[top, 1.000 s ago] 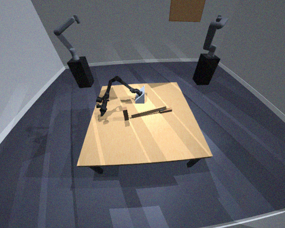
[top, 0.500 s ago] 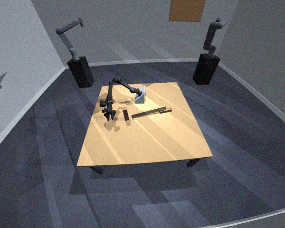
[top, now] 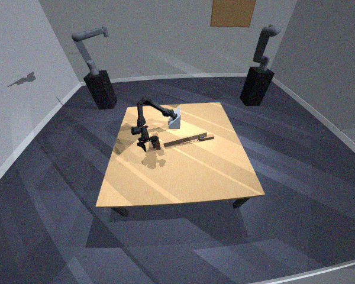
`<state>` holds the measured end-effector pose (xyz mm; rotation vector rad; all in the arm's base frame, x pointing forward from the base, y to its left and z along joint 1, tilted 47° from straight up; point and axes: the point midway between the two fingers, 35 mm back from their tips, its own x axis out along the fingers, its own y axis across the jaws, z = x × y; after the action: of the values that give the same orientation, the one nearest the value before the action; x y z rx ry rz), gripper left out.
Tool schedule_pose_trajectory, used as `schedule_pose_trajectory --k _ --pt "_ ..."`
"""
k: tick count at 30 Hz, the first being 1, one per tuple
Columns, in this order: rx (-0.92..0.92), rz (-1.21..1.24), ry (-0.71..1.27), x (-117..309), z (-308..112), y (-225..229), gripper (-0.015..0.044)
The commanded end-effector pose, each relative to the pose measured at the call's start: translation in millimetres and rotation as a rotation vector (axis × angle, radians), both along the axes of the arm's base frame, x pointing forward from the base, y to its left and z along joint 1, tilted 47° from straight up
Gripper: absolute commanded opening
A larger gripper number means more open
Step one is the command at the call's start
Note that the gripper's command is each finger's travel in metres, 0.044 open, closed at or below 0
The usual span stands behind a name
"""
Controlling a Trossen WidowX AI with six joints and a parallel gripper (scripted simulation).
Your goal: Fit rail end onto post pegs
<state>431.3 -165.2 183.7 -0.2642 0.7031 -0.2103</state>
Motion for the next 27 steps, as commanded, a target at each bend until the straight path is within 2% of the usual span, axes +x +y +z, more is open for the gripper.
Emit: schedule_pose_trajectory --k 1,4,8,13,17,21,23,27 --pt "-0.054 0.059 0.076 6 -14 22 0.044" --pt "-0.105 0.112 0.17 4 -32 38 0.044" --pt "-0.243 0.258 0.415 -10 -76 71 0.044" --pt "-0.435 0.462 0.752 -47 -125 97 0.044" --pt "-0.678 0.744 1.14 -95 -159 113 0.044" --pt "-0.933 1.071 1.526 -137 -169 121 0.044" --pt "-0.977 1.13 1.59 -143 -169 122 0.044" --pt "-0.977 1.13 1.59 -141 -172 125 0.044"
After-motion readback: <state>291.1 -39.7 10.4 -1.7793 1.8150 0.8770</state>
